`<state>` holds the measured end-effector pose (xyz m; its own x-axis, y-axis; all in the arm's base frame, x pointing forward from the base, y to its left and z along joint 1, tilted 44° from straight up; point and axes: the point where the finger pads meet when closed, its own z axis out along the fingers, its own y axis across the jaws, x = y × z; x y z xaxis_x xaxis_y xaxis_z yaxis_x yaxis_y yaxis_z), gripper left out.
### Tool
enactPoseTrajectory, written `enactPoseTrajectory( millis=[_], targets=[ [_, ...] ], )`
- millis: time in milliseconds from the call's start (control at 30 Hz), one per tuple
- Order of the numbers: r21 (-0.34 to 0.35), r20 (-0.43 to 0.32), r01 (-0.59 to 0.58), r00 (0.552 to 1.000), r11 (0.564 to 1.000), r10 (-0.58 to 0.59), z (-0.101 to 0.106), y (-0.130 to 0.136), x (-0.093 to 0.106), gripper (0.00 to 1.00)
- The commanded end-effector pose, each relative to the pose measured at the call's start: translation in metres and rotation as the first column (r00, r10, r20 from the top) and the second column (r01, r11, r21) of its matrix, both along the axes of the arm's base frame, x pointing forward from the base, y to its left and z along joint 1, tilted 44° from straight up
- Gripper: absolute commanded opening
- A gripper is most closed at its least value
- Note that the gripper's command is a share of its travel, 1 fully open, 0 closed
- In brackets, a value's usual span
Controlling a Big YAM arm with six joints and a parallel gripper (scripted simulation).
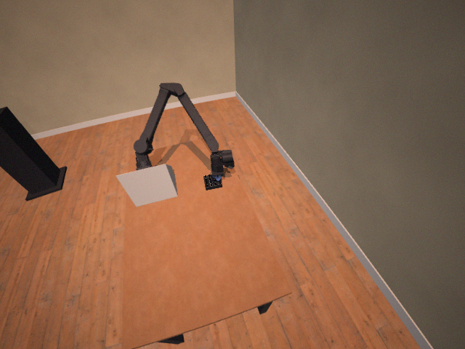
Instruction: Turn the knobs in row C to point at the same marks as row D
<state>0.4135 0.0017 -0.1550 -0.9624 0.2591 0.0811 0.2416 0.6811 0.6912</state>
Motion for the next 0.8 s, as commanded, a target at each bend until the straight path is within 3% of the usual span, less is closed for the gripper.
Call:
enactPoseTrajectory(
  millis=[0, 400, 767],
  targets=[
    [-0.004, 0.034, -0.028, 0.999, 1.0, 0.028, -0.0027, 0.0012, 0.0065, 0.09],
    [-0.019, 0.094, -0.091, 0.991, 0.996, 0.092, -0.0027, 0.0013, 0.0062, 0.09],
    [-0.058, 0.208, -0.214, 0.953, 0.975, 0.221, -0.0025, 0.0016, 0.0057, 0.09]
  ],
)
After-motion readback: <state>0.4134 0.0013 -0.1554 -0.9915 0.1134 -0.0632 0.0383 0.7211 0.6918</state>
